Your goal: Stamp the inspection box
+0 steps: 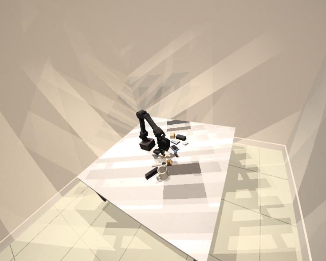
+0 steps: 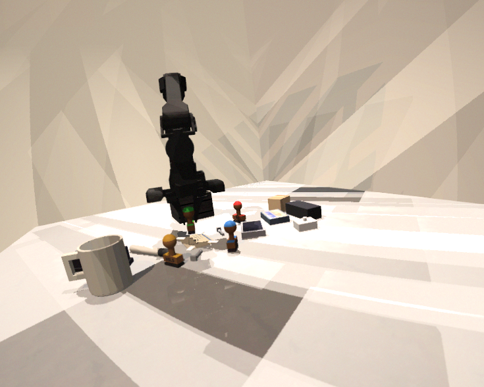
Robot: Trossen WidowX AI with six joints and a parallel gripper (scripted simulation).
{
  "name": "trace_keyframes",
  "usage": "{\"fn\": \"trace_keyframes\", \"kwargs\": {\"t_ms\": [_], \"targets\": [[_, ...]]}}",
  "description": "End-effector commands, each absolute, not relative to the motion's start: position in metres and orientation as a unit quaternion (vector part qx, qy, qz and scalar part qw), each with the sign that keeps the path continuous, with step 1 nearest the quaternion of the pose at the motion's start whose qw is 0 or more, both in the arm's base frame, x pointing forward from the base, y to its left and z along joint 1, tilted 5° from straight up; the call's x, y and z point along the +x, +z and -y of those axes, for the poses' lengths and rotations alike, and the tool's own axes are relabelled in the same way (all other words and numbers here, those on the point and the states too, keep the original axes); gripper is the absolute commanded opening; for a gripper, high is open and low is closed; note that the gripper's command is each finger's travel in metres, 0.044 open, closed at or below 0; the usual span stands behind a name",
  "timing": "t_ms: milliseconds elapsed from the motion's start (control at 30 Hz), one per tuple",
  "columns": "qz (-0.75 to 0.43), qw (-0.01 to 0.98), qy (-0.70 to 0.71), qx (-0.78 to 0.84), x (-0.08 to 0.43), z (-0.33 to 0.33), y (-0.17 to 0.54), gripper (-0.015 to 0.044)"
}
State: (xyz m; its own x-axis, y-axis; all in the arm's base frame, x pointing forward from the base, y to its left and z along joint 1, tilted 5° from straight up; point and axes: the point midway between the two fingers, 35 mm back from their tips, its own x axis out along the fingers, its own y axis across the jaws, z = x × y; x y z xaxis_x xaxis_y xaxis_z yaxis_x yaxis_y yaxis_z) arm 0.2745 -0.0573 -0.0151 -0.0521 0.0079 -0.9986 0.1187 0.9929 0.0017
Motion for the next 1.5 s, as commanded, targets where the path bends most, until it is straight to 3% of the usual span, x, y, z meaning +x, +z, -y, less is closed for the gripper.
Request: {"fn": "trace_keyframes", "kwargs": {"t_ms": [0, 833, 1467], "targets": [[-0.719, 0.692, -0.041, 0.041, 0.277, 0.058, -0.005, 0.0], [-0.719, 0.692, -0.041, 0.041, 0.277, 0.06, 0.029, 0.0], [-0.721, 0.691, -0.045, 0.039, 0.234, 0.139, 0.029, 0.0]]}}
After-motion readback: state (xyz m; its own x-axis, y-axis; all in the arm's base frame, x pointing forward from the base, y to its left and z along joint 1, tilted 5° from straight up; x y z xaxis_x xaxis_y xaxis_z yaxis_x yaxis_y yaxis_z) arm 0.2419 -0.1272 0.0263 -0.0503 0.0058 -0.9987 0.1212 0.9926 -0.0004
